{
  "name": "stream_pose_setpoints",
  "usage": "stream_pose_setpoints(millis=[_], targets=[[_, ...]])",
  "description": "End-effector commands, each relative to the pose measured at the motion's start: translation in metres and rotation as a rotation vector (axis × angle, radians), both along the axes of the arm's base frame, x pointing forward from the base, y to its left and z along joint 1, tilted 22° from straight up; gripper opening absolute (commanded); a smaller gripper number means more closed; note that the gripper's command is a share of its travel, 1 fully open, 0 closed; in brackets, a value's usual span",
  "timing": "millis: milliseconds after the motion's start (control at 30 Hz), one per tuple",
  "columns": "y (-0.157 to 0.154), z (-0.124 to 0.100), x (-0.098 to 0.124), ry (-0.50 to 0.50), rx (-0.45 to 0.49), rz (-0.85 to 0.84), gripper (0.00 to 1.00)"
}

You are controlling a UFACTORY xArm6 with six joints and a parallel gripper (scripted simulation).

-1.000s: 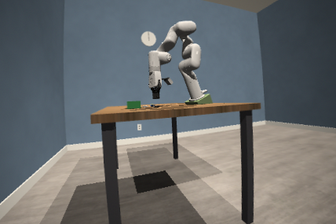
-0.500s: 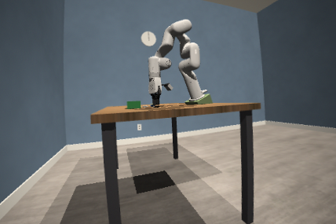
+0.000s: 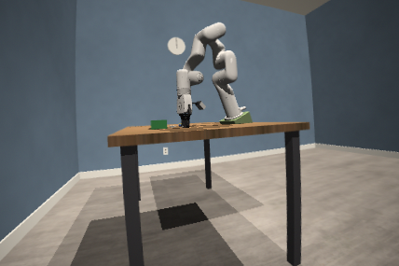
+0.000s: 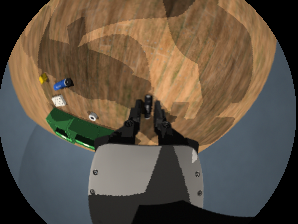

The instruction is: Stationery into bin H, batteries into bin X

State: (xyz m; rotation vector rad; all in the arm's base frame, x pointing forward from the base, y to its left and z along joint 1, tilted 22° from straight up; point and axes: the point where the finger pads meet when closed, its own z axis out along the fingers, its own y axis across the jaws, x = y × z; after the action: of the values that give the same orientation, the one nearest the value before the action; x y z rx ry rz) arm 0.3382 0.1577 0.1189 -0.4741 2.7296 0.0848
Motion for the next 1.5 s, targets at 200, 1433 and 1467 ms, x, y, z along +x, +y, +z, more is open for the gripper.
stream_pose_setpoints(millis=[200, 1433, 1467], targets=[[0.001, 0.000, 0.001, -0.003, 0.001, 0.000, 0.23], [-0.001, 0.016, -0.005, -0.003, 0.001, 0.000, 0.00], [-0.002, 0.019, -0.006, -0.004, 0.001, 0.000, 0.00]])
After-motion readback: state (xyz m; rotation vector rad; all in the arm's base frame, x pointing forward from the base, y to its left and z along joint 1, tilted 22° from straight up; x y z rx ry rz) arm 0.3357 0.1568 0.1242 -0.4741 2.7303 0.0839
